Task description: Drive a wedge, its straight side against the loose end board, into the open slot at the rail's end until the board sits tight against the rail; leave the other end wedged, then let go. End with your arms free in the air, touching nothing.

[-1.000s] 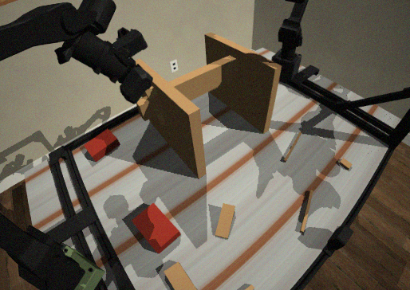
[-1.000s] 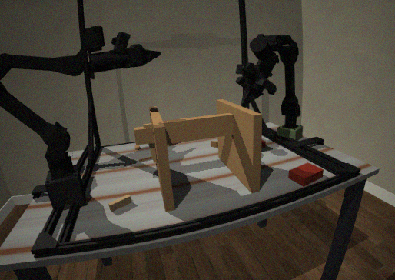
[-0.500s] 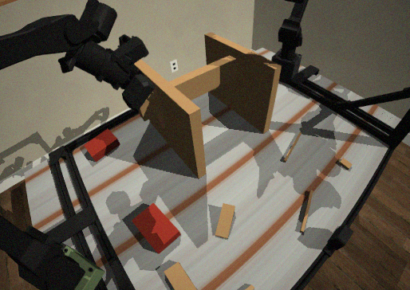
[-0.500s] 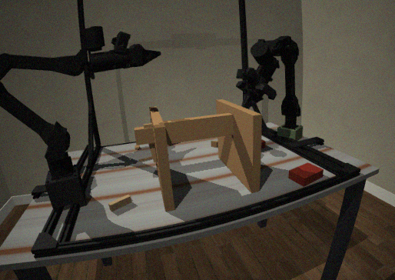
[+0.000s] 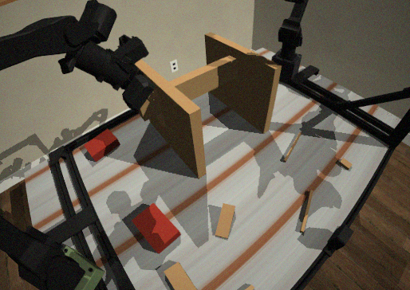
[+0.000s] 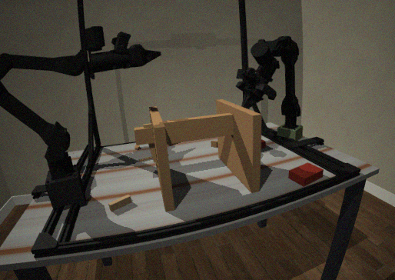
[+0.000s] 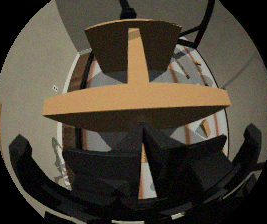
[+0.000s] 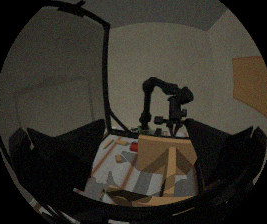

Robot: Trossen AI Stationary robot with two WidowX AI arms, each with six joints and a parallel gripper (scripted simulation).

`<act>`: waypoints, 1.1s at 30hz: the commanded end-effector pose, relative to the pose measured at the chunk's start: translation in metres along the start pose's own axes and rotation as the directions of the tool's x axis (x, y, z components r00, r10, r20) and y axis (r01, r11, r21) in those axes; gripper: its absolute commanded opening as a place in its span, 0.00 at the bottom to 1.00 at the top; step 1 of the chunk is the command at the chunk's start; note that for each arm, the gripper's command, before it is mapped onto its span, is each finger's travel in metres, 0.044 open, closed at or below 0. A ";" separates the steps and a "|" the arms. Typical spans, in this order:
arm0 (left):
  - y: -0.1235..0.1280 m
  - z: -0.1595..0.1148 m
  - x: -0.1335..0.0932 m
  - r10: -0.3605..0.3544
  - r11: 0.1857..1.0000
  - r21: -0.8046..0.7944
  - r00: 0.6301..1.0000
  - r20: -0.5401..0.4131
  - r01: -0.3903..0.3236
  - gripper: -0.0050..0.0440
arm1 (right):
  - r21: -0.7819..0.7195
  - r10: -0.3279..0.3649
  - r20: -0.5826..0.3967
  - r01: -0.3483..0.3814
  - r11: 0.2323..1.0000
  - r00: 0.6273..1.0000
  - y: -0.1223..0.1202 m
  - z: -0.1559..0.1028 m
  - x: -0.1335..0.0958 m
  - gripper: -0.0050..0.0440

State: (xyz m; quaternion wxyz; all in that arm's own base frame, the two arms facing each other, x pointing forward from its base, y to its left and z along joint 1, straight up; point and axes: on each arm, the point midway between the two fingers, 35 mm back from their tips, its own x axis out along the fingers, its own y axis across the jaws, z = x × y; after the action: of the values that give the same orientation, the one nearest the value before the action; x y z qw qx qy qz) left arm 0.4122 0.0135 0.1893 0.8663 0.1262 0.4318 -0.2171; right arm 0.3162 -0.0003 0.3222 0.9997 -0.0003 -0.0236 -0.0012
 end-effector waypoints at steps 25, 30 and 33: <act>0.000 0.000 0.000 0.000 1.000 0.000 1.000 -0.001 0.000 0.10 | 0.000 0.000 0.002 0.000 1.000 1.000 0.000 0.000 0.000 1.00; 0.001 0.007 -0.009 -0.007 1.000 -0.006 1.000 -0.008 0.007 0.10 | 0.000 0.000 0.002 0.000 1.000 1.000 0.000 0.000 0.000 1.00; 0.001 0.020 -0.028 -0.021 1.000 -0.018 1.000 -0.023 0.020 0.10 | 0.000 0.000 0.002 0.000 1.000 1.000 0.000 0.000 0.000 1.00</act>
State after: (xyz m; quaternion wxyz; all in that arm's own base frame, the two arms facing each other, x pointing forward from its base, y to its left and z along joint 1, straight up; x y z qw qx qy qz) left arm 0.4091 0.0132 0.2062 0.8592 0.1195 0.4460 -0.2203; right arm 0.3165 -0.0003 0.3215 0.9997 -0.0003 -0.0225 -0.0012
